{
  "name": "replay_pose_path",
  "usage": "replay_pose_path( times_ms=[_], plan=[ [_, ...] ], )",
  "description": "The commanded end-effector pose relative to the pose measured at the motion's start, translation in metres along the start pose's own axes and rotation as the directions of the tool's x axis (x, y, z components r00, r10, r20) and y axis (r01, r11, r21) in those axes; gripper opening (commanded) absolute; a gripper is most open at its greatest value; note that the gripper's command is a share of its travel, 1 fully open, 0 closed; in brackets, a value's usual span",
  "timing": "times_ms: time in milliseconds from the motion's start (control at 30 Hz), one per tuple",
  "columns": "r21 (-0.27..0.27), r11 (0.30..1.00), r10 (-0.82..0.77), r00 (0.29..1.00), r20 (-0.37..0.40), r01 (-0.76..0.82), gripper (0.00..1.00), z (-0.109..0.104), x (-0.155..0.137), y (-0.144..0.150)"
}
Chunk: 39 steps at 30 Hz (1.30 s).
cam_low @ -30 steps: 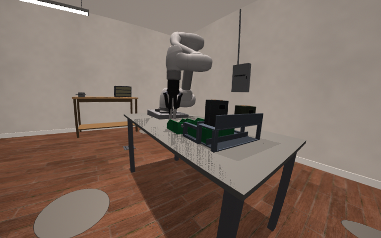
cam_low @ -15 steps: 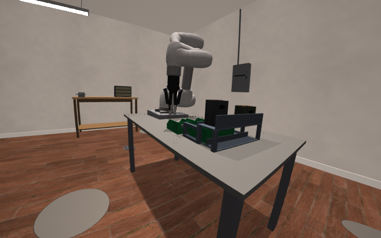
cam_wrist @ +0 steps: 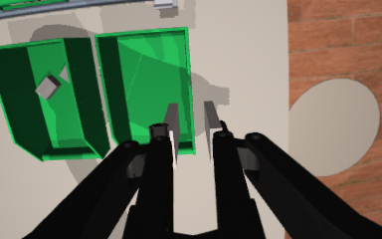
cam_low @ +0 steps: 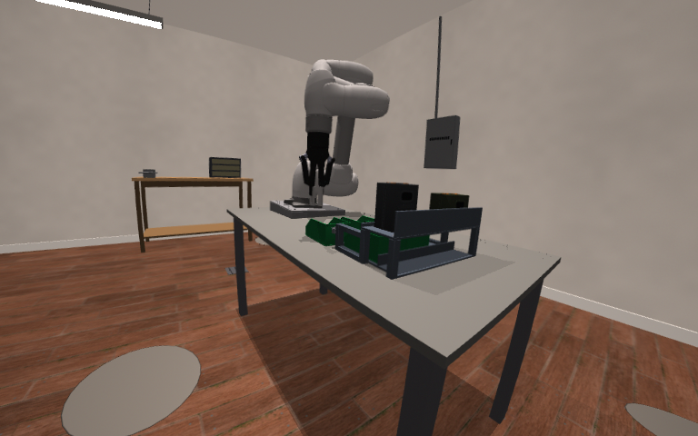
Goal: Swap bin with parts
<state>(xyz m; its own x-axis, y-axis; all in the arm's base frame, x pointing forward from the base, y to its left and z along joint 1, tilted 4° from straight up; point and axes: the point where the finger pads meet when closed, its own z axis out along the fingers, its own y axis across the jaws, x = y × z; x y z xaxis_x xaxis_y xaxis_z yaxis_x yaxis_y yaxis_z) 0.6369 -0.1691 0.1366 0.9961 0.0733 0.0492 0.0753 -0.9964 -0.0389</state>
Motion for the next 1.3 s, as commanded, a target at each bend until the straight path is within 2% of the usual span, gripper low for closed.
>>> replay_pose_path(
  times_ms=[0,933,967,1267],
  plan=[
    [0.000,1.000,0.000,1.000,0.000,0.000,0.24,-0.0050,0.0000,0.0000],
    [0.000,1.000,0.000,1.000,0.000,0.000,0.24,-0.0148,0.0000,0.0000],
    [0.000,1.000,0.000,1.000,0.000,0.000,0.10,-0.0148,0.0000,0.0000],
    [0.000,1.000,0.000,1.000,0.000,0.000,0.10,-0.0148,0.0000,0.0000]
  ],
)
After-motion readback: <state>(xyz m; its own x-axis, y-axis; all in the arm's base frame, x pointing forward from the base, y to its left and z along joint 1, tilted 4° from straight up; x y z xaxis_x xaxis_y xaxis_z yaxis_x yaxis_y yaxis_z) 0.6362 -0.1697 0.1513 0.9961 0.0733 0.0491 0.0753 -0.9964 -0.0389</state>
